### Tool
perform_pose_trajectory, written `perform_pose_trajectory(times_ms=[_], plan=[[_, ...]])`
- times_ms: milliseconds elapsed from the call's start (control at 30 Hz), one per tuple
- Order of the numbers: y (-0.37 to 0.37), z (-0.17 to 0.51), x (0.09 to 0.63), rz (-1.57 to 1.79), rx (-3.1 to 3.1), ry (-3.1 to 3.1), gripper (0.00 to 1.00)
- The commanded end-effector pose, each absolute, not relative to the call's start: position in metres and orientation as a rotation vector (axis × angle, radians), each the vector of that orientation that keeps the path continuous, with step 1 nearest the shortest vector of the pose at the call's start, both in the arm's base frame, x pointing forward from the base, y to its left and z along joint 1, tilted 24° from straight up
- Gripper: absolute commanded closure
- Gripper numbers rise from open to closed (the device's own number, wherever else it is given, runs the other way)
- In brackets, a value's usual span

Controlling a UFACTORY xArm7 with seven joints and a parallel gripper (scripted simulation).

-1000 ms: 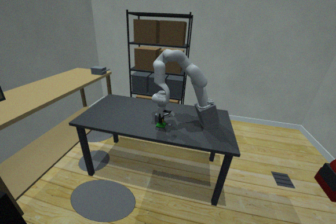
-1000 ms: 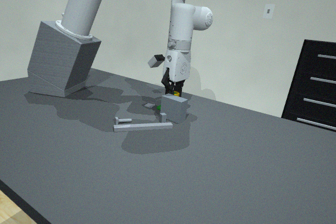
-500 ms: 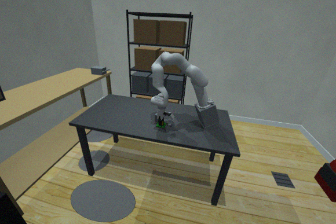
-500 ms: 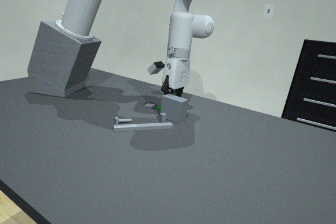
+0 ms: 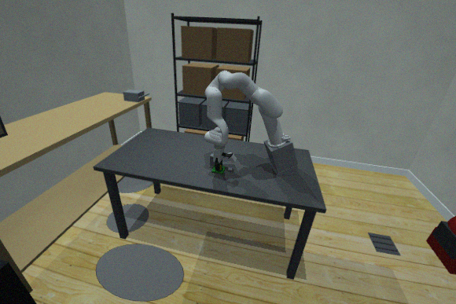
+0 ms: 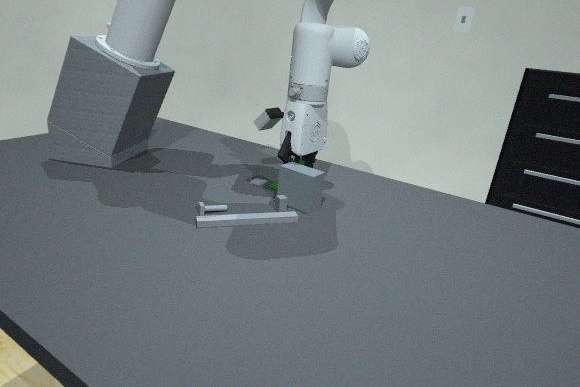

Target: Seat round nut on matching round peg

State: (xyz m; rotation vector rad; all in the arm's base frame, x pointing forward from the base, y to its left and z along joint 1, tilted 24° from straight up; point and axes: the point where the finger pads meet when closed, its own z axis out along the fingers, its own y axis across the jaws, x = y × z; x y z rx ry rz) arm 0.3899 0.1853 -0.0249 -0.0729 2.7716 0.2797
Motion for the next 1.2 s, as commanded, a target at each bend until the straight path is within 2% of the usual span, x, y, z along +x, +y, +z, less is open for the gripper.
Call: perform_pose_trajectory(times_ms=[0,433,467,1167], plan=[[0.1859,-0.0235,0.3919,0.282,-0.072,2.767,1.0],[0.1859,-0.0235,0.3919,0.282,-0.072,2.767,1.0],[0.1859,-0.0235,0.3919,0.282,-0.072,2.767,0.0],[0.1859,-0.0235,0.3919,0.283,-0.072,2.767,0.0]])
